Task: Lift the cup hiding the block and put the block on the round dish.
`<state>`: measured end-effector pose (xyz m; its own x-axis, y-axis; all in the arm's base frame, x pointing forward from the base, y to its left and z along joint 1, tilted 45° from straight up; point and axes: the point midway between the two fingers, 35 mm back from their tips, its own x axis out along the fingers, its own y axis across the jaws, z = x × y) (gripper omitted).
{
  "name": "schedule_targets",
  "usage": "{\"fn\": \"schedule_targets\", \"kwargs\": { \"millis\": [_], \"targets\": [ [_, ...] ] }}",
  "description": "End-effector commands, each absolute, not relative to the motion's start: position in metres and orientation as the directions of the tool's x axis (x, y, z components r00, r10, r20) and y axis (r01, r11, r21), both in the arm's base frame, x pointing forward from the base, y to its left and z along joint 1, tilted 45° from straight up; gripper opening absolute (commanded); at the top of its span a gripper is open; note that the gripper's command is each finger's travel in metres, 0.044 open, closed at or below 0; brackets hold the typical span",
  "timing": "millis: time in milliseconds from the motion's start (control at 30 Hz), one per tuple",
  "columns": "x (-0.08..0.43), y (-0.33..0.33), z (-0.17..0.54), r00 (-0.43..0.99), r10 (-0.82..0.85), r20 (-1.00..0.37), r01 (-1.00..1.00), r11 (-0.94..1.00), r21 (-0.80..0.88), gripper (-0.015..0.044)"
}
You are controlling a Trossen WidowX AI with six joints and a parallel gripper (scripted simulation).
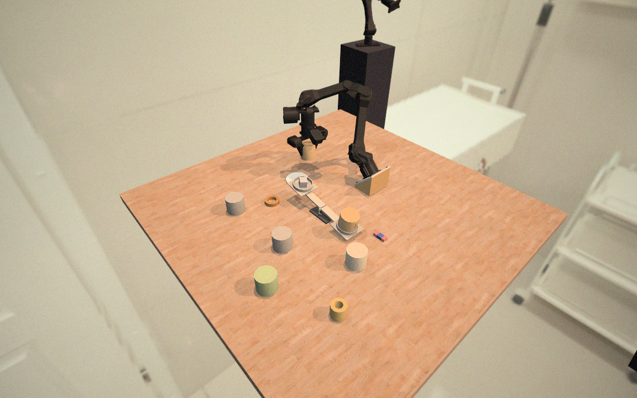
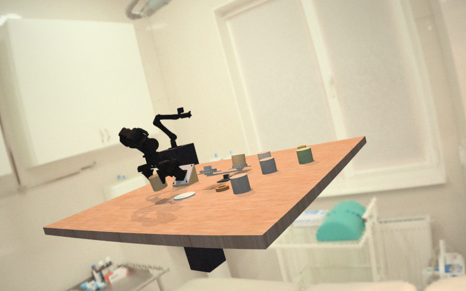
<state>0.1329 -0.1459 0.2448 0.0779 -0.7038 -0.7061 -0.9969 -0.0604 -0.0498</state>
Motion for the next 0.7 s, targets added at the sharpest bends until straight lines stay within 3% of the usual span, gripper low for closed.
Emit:
{"fn": "schedule_targets", "kwargs": {
  "millis": [0,667],
  "targets": [
    [0.132,-0.149,0.241,0.078,-0.701,-0.709,-0.997,-0.066,-0.045,0.0000],
    [0.135,-0.178,0.212,0.079,-0.704,-0.705,-0.997,-0.067,-0.045,0.0000]
  ]
}}
